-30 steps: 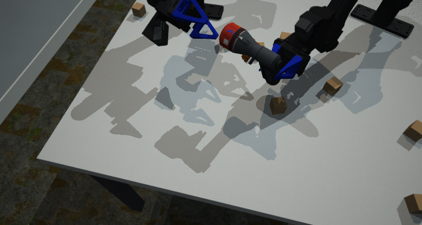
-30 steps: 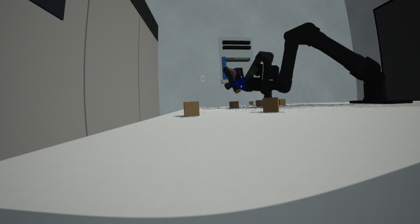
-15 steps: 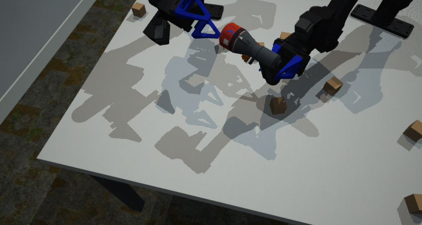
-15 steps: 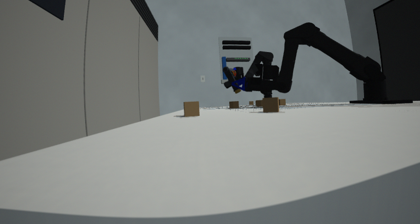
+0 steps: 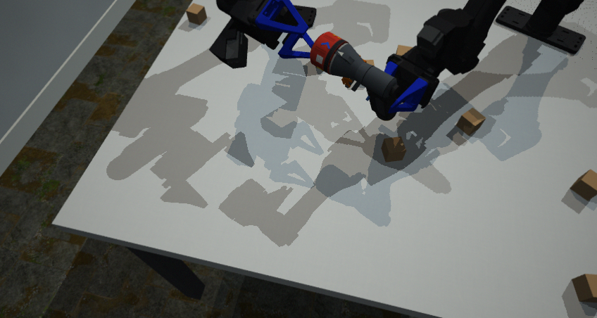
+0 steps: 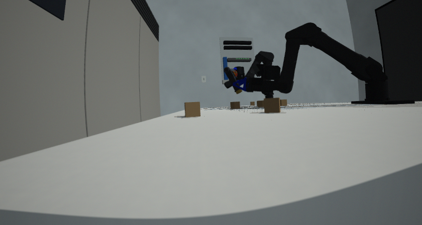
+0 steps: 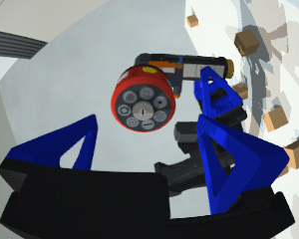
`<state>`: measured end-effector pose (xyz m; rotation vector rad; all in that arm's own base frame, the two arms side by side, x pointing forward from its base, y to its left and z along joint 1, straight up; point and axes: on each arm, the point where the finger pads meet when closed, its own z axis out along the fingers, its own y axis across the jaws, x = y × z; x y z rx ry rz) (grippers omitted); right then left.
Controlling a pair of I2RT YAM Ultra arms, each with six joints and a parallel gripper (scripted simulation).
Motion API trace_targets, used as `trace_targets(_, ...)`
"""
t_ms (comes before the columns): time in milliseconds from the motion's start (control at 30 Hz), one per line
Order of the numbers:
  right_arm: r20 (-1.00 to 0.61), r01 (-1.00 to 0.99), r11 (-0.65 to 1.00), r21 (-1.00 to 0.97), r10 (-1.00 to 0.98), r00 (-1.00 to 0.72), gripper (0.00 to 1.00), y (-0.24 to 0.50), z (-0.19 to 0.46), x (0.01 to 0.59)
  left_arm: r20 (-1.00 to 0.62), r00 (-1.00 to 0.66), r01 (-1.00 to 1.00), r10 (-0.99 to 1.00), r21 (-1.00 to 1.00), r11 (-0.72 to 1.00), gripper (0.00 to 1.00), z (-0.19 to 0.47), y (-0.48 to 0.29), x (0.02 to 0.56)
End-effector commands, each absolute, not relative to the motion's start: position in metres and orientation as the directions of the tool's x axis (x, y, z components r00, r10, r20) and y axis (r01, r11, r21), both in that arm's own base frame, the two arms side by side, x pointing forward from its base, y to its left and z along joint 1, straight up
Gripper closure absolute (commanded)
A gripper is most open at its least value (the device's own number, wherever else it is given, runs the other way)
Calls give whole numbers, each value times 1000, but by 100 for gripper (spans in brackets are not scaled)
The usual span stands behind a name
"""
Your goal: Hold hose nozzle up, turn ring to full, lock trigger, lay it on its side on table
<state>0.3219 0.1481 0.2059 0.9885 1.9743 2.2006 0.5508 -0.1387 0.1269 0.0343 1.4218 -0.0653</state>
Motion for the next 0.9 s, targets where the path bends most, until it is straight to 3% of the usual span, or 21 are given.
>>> trace_targets(0, 370, 318, -190, 929, 425, -826, 13, 155, 220, 331, -950, 302, 65, -82, -65, 996, 64, 183, -132, 554)
trace_targets(867, 365, 313, -189, 931, 425, -828, 13, 184, 221, 346, -950, 302, 65, -82, -65, 996, 64, 183, -132, 554)
